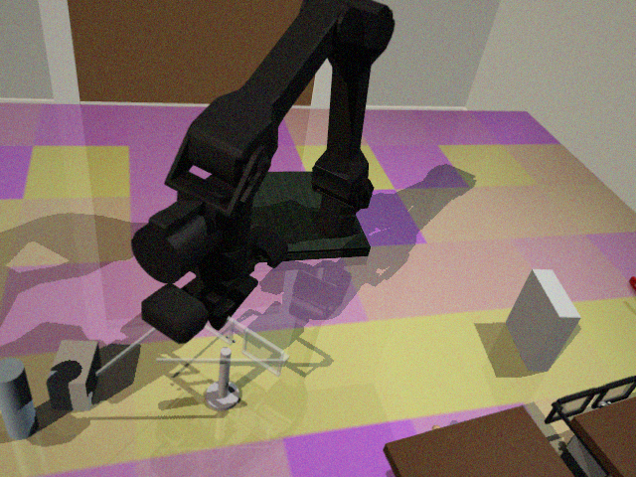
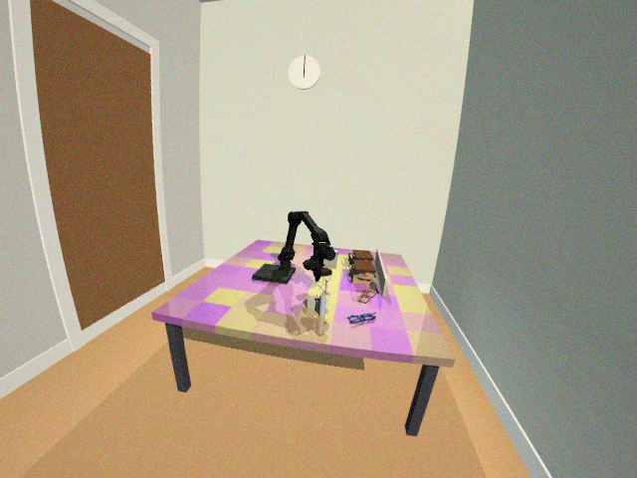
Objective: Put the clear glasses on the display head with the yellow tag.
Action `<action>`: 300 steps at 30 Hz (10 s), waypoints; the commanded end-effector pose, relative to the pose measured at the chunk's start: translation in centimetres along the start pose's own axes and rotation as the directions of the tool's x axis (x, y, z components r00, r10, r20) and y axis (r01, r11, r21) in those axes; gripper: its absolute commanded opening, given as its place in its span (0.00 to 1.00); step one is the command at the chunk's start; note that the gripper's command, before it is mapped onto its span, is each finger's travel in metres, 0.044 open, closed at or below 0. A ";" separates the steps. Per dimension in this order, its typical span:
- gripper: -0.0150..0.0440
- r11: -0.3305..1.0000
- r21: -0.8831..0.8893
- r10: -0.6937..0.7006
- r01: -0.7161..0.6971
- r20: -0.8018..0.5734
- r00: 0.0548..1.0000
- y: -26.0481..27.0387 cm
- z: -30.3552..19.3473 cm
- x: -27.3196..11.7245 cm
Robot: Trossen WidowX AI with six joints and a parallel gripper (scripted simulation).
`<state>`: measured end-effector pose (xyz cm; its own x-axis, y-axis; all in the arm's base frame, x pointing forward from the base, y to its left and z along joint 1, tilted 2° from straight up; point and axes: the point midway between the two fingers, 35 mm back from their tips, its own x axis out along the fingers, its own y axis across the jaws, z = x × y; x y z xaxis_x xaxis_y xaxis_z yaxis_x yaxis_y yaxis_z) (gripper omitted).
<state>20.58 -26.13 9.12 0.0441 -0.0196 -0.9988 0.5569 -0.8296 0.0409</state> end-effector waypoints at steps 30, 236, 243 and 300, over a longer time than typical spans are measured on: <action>0.25 1.000 -0.003 0.001 -0.001 -0.002 1.000 -1.5 1.2 0.6; 0.25 1.000 -0.002 -0.007 0.007 -0.015 1.000 -9.8 -11.6 -1.0; 0.25 1.000 -0.002 -0.007 0.007 -0.015 1.000 -9.8 -11.6 -0.4; 0.25 1.000 -0.002 -0.007 0.007 -0.015 1.000 -10.2 -11.4 4.1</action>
<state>24.67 -11.36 5.23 0.0554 -0.0039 -0.9985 0.5626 -0.8260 0.0344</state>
